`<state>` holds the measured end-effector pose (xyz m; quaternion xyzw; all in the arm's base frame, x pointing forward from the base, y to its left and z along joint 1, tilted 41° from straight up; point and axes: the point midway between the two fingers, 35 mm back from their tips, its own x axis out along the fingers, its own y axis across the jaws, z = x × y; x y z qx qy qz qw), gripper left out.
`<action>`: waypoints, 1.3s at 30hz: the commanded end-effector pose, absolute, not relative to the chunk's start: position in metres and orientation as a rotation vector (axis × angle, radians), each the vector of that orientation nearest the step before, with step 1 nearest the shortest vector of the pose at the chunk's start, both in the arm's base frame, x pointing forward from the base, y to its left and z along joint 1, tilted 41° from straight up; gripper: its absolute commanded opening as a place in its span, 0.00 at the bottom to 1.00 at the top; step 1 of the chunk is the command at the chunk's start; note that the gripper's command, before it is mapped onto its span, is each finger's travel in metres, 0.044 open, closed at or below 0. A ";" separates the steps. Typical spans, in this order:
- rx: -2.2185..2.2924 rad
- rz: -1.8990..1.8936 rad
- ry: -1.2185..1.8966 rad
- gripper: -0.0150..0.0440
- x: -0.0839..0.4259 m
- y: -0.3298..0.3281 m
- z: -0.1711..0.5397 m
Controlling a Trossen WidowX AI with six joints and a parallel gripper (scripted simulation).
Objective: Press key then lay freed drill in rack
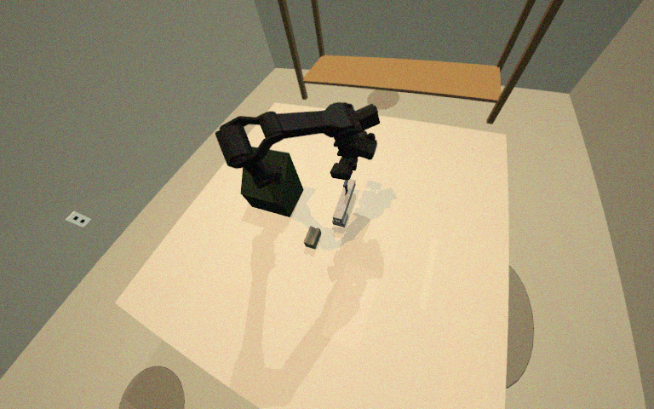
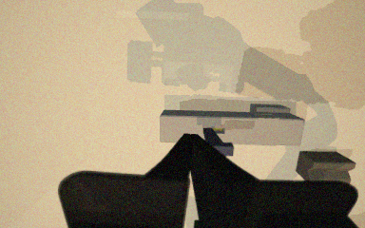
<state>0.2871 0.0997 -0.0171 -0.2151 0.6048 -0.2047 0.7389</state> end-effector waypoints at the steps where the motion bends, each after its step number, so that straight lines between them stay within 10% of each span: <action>1: -0.564 -0.521 1.464 0.25 0.266 0.059 -0.030; 39: -0.569 -0.526 1.472 0.25 0.267 0.042 -0.049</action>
